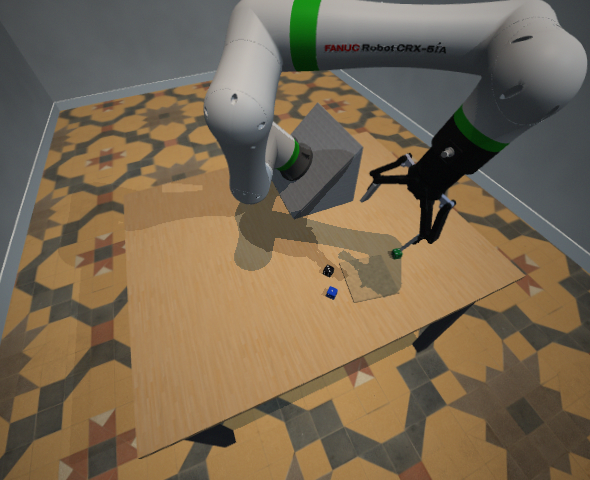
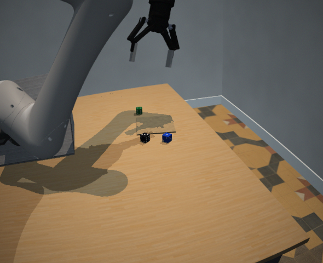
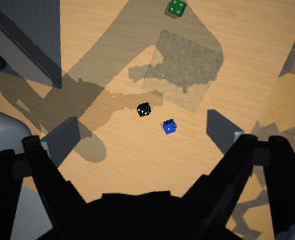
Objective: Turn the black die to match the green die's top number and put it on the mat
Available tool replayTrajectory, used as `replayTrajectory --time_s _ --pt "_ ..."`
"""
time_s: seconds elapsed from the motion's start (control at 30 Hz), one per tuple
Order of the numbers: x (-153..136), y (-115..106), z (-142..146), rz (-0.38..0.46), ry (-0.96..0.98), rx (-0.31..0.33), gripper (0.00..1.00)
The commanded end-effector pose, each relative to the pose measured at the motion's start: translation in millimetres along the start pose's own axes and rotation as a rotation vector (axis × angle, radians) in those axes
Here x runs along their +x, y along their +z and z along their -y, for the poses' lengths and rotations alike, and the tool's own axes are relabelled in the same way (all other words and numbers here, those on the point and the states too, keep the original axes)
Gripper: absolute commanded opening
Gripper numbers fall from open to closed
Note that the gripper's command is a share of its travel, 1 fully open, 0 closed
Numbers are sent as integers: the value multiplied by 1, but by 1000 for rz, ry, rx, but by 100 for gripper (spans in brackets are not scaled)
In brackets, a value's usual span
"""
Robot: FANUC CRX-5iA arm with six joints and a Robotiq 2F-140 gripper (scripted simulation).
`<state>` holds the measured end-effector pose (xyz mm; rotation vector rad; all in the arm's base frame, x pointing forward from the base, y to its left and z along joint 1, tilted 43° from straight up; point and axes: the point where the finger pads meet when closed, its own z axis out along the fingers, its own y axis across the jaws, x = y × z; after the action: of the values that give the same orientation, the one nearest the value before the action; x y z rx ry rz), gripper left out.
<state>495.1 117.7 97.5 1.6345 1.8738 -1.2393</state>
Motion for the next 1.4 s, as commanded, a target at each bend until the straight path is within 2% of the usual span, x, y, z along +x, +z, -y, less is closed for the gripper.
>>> replayTrajectory --time_s 0.0,0.6,0.67,0.73,0.8,0.83,0.9,0.93,1.0,1.03,1.1,1.2,1.37 --pt "0 0 0 0 0 0 100" --pt "-4 3 -1 -5 8 -9 100" --pt "-22 17 -6 -29 47 -52 100" --pt "-52 44 -11 -73 113 -127 100" --pt "-52 44 -11 -73 113 -127 100" --pt "-68 59 -12 -97 148 -169 100" --pt "-68 59 -12 -97 148 -169 100" --pt "-81 75 -12 -122 179 -209 100" --pt "-81 75 -12 -122 179 -209 100" --pt "-91 88 -11 -143 205 -243 100" --pt "-91 88 -11 -143 205 -243 100" --pt "-104 108 -9 -174 241 -292 100" --pt "-104 108 -9 -175 242 -293 100"
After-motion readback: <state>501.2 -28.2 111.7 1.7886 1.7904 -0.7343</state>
